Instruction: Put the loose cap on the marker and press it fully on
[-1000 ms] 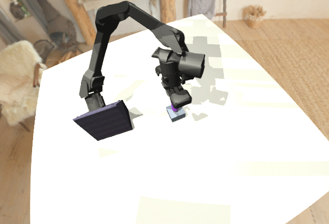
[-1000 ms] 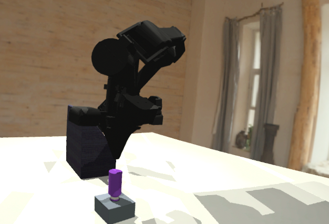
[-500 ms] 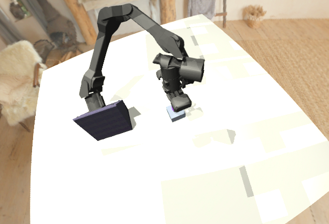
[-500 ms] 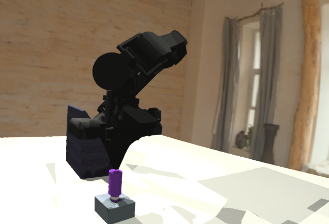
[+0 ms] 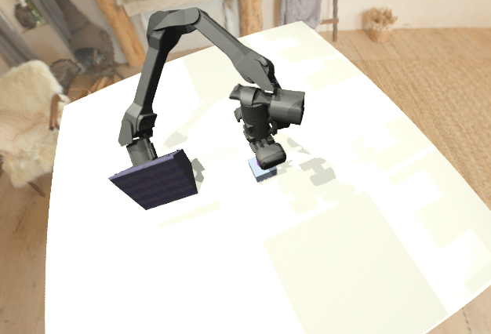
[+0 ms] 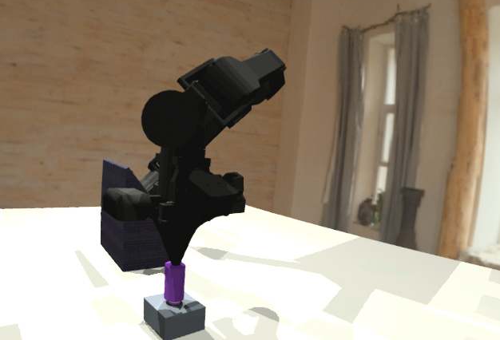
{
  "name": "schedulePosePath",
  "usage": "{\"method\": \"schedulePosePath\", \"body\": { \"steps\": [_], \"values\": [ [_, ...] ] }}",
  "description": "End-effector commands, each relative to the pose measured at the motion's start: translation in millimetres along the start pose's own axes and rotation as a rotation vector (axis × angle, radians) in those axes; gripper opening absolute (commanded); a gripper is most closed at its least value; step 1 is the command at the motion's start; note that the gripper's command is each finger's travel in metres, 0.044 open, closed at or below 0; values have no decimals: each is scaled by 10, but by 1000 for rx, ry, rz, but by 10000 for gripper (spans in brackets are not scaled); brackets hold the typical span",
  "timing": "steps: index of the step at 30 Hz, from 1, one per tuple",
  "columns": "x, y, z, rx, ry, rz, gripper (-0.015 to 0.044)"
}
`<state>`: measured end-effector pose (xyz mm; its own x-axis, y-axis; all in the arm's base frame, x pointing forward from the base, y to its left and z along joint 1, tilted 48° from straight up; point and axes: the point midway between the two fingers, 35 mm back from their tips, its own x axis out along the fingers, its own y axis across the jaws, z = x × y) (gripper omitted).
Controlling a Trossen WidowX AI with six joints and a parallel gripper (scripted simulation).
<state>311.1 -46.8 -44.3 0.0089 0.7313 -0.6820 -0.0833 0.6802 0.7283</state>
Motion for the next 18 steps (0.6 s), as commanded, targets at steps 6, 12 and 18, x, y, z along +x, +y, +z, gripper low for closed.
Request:
{"method": "schedulePosePath", "body": {
  "steps": [6, 12, 18],
  "values": [
    [-682, -24, 25, 1, 0, -5, 0],
    [-902, -10, 1, 1, 1, -3, 0],
    [-902, -10, 1, 1, 1, -3, 157]
  ]
}}
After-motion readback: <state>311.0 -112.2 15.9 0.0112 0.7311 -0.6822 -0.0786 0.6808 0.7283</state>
